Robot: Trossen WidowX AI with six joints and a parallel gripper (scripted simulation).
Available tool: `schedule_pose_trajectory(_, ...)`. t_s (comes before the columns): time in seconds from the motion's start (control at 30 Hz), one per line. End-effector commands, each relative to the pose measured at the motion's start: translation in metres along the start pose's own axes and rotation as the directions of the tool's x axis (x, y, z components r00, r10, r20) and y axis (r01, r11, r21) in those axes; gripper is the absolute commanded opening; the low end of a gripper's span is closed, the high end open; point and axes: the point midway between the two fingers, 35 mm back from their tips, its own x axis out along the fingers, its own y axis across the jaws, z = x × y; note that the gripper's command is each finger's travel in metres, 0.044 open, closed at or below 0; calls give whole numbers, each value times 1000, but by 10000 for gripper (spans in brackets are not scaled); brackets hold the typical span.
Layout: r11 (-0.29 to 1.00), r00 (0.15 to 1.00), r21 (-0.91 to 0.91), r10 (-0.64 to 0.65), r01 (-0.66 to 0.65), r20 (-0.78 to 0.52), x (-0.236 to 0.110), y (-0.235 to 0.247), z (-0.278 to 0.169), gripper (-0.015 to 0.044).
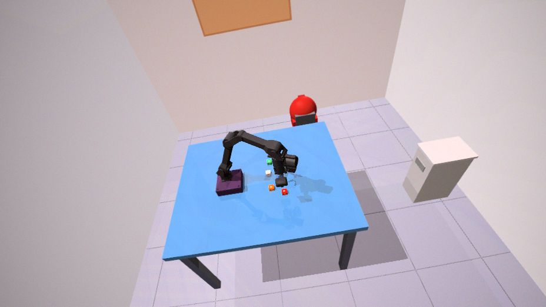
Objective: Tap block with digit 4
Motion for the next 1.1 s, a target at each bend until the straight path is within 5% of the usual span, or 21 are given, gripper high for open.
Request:
schedule_pose_trajectory(0.0, 1000, 1000, -7, 6, -6, 2, -1, 1, 0, 400)
schedule_pose_trajectory(0.47, 1000, 1000, -7, 6, -6, 2, -1, 1, -1, 400)
schedule_pose_trajectory(0.8, 1000, 1000, -6, 10, -10, -4, 0, 46, -68, 400)
schedule_pose_trajectory(1.07, 1000, 1000, -6, 10, -10, -4, 0, 47, -69, 400)
